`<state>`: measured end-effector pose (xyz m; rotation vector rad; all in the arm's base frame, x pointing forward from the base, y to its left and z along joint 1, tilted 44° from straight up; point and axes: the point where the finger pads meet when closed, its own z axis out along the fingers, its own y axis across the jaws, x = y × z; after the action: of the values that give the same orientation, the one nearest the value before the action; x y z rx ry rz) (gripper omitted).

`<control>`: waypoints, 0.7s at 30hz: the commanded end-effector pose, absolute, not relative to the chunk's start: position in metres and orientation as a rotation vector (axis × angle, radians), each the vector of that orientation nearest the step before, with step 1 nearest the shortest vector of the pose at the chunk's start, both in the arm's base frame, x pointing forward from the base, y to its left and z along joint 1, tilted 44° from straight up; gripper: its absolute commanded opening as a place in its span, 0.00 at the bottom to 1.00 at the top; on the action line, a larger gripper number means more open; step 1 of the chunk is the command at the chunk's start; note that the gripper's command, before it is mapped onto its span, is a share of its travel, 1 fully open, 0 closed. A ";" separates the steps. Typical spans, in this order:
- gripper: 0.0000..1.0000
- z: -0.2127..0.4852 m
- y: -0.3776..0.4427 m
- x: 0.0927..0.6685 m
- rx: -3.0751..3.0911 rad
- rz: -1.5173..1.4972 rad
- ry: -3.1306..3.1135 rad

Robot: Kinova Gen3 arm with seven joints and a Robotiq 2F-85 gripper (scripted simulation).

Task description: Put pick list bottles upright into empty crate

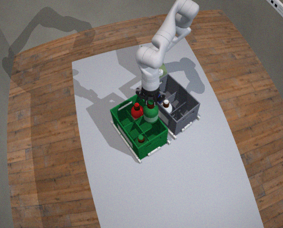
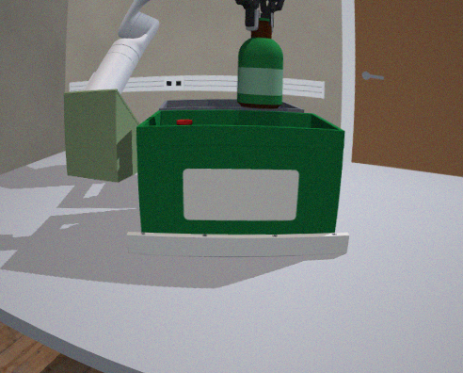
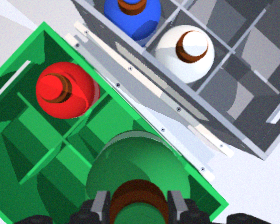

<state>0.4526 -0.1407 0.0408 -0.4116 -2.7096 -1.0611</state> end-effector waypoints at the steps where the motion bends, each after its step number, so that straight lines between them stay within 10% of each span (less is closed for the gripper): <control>1: 0.10 0.045 -0.139 0.452 -0.413 -1.060 -2.712; 21: 0.10 0.069 -0.113 0.448 -0.414 -1.060 -2.712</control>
<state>0.4478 -0.1151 0.0657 -0.4118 -2.7096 -1.0610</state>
